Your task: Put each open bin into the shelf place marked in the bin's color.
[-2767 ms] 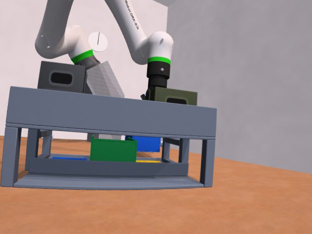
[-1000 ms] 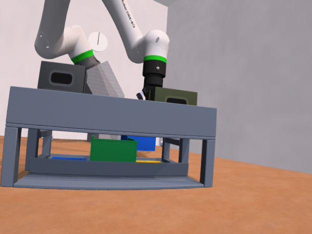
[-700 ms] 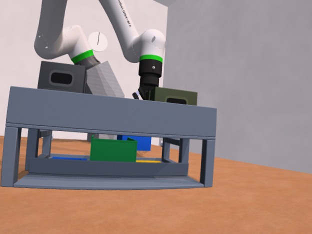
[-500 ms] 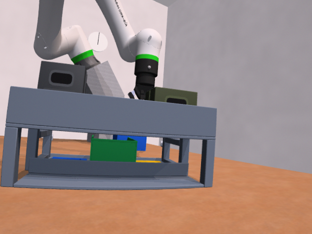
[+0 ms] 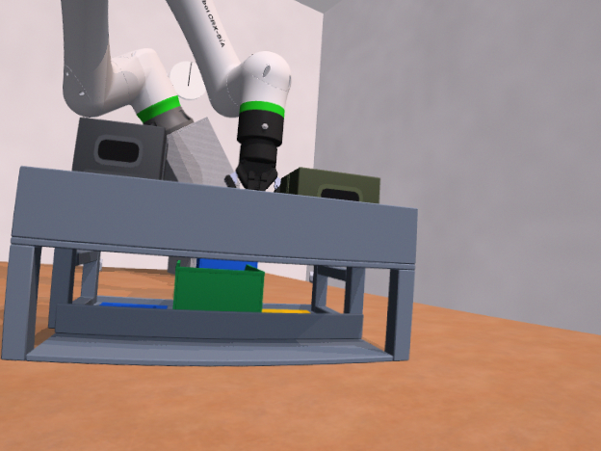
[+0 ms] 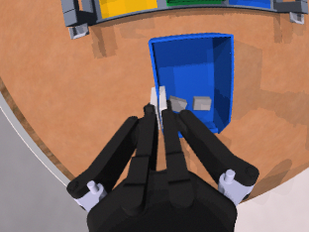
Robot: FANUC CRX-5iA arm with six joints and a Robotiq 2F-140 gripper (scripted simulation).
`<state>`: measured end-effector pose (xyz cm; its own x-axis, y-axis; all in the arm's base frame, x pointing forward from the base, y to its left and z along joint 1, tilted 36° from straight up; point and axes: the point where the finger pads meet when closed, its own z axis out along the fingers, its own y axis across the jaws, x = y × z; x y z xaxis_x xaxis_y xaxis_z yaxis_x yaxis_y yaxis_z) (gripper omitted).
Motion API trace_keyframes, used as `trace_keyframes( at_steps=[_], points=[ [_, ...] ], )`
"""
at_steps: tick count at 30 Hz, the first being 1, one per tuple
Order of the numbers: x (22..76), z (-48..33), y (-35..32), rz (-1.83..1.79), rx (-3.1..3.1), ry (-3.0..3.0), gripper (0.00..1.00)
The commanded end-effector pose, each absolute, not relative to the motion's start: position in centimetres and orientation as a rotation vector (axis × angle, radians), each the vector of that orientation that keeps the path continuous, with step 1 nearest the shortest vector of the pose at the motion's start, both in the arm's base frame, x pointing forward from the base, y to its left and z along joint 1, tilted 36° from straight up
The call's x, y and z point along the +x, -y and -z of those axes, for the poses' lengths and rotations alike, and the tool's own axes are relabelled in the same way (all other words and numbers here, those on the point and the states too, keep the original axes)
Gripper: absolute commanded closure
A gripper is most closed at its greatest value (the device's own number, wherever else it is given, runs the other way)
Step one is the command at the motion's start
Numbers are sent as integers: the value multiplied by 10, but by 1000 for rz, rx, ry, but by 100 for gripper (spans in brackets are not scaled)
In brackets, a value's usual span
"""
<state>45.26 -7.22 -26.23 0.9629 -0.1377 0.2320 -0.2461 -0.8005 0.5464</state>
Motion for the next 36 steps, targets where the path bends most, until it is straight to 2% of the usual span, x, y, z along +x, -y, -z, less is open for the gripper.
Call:
trace_keyframes(
  at_steps=[1,36],
  points=[
    [449,255,83,-243,2509,269,100],
    [421,203,163,-243,2510,268,100]
  ],
)
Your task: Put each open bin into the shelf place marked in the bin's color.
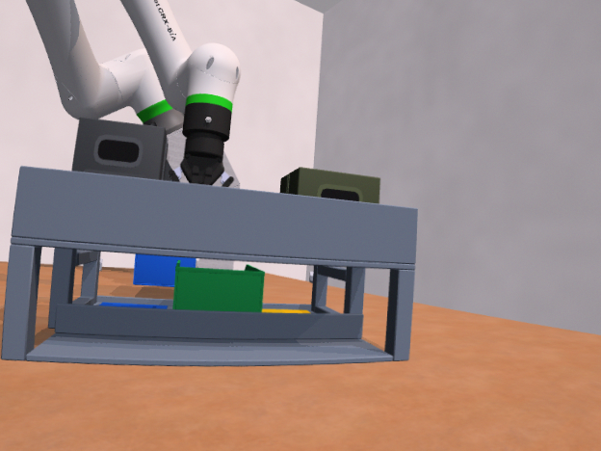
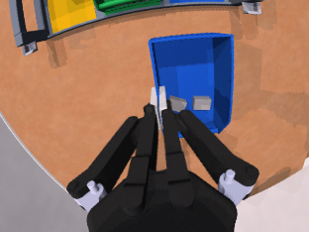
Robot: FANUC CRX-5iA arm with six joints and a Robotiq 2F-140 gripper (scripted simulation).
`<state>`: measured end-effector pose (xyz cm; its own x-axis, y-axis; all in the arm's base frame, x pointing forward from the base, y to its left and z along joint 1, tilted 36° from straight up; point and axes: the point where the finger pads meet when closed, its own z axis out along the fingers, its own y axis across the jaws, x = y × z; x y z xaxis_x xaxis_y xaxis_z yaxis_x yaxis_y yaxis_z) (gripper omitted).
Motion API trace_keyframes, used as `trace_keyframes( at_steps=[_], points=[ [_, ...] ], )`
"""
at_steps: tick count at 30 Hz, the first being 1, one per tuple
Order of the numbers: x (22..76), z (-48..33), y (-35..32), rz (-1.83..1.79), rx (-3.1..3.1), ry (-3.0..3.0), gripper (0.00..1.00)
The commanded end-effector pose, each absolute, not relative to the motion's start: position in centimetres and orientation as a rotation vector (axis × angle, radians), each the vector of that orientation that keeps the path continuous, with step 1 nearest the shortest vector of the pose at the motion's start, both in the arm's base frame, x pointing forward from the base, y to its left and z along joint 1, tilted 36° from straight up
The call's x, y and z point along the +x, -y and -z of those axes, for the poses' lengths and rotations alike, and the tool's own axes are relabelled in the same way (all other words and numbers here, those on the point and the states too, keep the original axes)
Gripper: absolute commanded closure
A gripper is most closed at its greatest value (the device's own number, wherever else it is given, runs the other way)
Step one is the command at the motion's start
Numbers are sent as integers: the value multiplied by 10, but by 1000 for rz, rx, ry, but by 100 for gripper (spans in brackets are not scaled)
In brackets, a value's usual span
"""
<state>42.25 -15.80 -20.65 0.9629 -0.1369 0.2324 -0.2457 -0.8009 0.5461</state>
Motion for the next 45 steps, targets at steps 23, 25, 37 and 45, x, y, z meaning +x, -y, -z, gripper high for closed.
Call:
trace_keyframes(
  at_steps=[23,25,37,45],
  points=[
    [413,188,186,-243,2510,268,100],
    [412,188,187,-243,2510,268,100],
    [411,186,189,-243,2510,268,100],
    [411,186,189,-243,2510,268,100]
  ],
)
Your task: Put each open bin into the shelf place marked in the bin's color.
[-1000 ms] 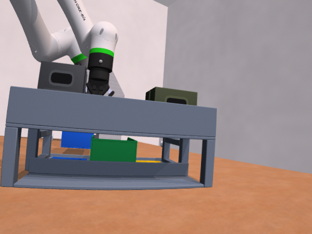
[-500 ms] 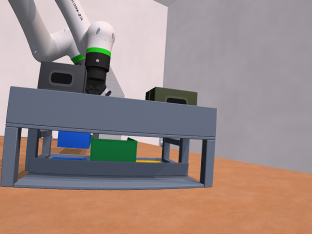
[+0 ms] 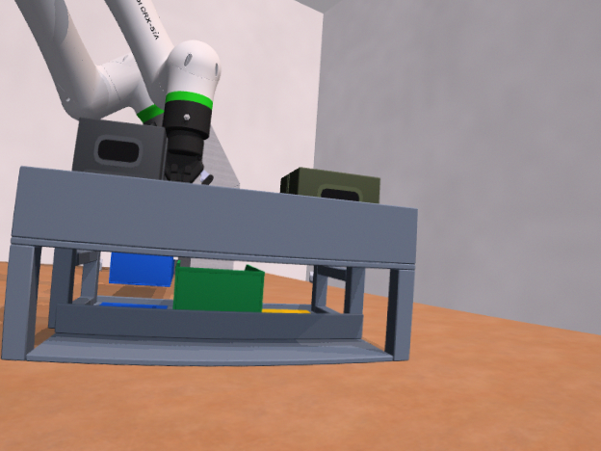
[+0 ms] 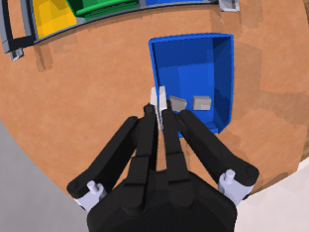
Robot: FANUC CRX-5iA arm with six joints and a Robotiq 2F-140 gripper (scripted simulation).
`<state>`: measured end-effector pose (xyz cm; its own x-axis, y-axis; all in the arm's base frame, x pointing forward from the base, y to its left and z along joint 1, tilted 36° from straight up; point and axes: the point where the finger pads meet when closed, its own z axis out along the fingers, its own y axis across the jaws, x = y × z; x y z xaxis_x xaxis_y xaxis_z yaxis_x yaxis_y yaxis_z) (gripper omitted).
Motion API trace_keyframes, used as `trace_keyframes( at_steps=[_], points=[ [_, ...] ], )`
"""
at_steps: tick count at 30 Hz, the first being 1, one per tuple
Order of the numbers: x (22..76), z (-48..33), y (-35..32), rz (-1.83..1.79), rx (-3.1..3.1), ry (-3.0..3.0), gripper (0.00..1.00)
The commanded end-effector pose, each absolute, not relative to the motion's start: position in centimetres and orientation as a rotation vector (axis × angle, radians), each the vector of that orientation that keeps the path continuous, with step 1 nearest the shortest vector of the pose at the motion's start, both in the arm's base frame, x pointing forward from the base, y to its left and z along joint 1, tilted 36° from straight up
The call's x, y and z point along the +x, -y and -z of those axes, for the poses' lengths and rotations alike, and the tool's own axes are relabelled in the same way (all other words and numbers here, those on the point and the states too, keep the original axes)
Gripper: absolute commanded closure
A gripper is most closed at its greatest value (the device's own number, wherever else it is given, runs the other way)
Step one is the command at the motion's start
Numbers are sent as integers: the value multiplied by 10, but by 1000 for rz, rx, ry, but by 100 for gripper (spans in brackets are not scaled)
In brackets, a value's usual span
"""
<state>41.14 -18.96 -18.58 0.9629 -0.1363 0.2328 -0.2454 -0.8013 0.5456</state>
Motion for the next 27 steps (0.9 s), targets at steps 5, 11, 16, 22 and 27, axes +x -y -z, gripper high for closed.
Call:
trace_keyframes(
  at_steps=[5,11,16,22,27],
  points=[
    [411,186,189,-243,2510,268,100],
    [412,186,189,-243,2510,268,100],
    [415,185,190,-243,2509,268,100],
    [426,182,191,-243,2510,268,100],
    [438,180,193,-243,2509,268,100]
  ],
)
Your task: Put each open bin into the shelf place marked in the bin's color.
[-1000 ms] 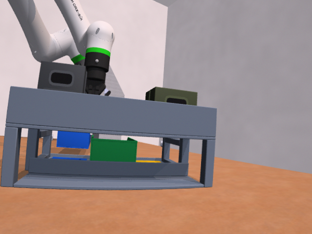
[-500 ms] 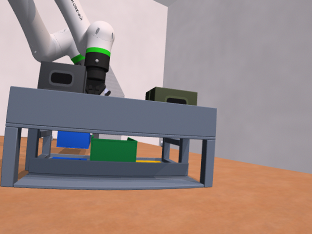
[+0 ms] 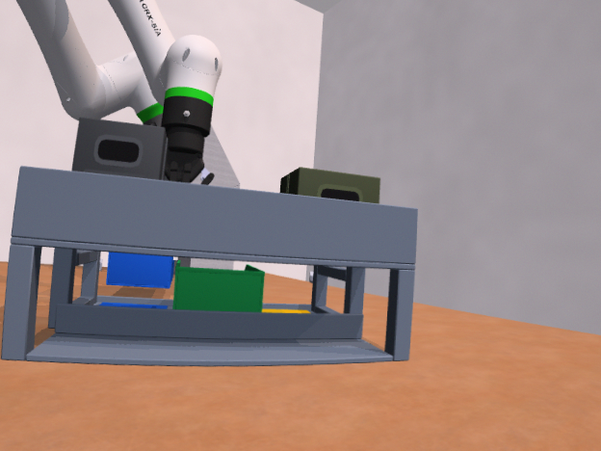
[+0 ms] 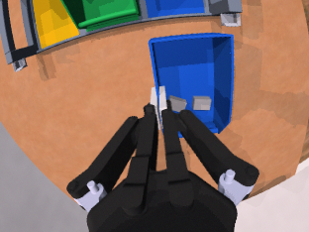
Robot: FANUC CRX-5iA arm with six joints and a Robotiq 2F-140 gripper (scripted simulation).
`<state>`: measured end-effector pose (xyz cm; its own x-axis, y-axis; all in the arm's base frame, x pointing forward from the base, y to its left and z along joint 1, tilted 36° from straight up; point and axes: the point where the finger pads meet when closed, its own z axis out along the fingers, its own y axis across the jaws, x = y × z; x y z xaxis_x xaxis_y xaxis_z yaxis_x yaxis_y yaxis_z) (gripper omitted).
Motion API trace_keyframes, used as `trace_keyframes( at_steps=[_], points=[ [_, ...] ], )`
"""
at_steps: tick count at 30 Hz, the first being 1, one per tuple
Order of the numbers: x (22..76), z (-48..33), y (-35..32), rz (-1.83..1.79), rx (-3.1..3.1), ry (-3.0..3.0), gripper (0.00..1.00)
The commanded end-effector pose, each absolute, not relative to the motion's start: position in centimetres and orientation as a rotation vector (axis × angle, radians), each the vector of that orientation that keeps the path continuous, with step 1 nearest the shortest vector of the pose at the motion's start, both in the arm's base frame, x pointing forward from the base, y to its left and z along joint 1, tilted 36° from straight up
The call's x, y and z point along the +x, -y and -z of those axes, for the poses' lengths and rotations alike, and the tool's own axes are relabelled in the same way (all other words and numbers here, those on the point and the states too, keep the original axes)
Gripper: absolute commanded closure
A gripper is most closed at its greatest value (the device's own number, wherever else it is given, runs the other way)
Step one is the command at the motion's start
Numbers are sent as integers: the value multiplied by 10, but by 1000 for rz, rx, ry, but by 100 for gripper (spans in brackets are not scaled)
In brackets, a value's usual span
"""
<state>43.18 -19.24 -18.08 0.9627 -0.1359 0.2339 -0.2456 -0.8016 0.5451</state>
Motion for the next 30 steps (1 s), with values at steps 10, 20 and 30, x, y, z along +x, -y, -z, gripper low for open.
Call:
trace_keyframes(
  at_steps=[10,20,30],
  points=[
    [449,177,195,-243,2510,268,100],
    [450,177,195,-243,2510,268,100],
    [450,176,195,-241,2510,269,100]
  ],
)
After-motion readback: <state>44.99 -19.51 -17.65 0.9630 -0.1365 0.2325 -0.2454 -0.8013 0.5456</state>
